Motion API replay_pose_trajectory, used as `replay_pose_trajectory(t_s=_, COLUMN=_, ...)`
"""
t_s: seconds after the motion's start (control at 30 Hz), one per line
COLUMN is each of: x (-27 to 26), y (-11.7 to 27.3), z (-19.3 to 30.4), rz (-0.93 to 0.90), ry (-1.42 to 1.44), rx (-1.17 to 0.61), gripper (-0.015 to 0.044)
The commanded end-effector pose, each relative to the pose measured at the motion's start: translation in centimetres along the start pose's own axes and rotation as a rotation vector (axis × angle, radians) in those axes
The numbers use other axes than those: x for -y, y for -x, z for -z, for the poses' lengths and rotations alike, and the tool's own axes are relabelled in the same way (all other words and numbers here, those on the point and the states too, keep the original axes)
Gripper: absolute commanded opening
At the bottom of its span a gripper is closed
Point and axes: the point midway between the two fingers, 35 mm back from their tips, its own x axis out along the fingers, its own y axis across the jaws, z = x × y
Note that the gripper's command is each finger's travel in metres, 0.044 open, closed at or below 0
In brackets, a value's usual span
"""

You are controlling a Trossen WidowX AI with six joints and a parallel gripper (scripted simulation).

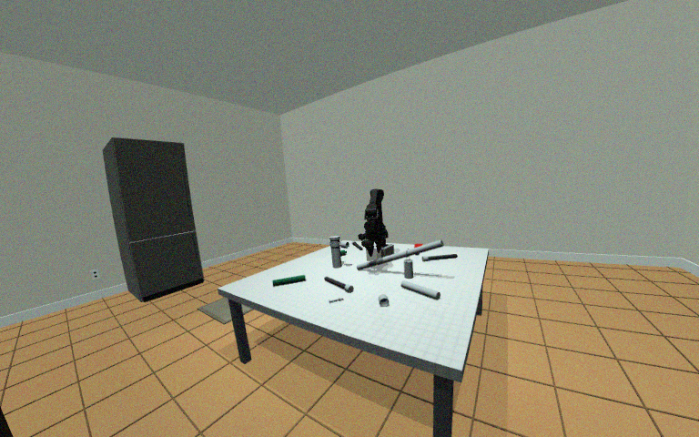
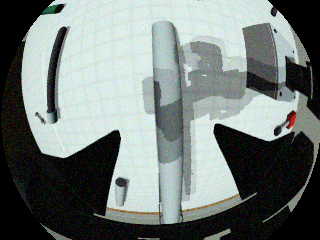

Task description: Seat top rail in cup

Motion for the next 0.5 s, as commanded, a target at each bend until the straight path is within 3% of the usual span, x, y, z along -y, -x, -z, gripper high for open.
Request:
replay_pose_trajectory(t_s=0.0, x=0.3, y=-1.5, z=-0.1, rz=0.012, ry=-0.004, rx=0.005, gripper=0.0440)
replay_pose_trajectory(t_s=0.47, x=0.3, y=-2.9, z=-0.1, rz=0.012, ry=-0.004, rx=0.005, gripper=0.0440)
